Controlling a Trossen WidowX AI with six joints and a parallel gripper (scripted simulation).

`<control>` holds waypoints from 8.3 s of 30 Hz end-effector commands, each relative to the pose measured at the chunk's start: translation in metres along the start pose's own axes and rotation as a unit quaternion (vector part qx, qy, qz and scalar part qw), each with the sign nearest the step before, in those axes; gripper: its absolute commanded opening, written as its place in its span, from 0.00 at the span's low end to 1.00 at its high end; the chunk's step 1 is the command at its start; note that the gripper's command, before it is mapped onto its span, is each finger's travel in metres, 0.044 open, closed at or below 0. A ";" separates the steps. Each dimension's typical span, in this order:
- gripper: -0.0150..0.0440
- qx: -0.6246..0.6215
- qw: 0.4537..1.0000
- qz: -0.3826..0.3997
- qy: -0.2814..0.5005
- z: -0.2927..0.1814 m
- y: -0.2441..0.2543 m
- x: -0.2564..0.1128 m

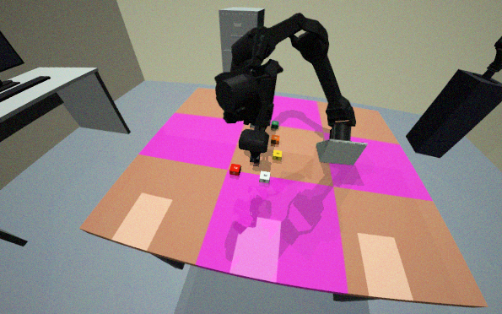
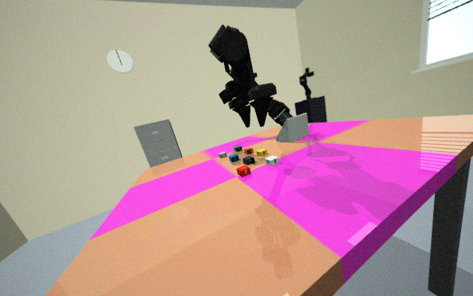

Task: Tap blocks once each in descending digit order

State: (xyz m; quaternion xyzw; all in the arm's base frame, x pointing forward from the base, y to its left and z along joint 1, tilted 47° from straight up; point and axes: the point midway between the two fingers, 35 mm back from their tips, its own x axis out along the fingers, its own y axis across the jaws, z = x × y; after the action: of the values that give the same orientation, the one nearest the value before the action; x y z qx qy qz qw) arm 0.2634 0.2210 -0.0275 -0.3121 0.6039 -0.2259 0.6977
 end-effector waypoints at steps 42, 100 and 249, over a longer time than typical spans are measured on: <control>0.93 0.001 1.000 -0.008 0.004 0.015 -0.076 0.008; 0.93 0.000 1.000 -0.012 0.004 0.041 -0.284 0.004; 0.29 -0.001 1.000 -0.013 0.005 -0.049 -0.200 0.113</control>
State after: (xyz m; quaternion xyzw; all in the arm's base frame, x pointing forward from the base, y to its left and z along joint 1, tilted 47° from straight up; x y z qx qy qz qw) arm 0.2474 -0.0007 0.0360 -0.3147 0.6020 -0.2353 0.6951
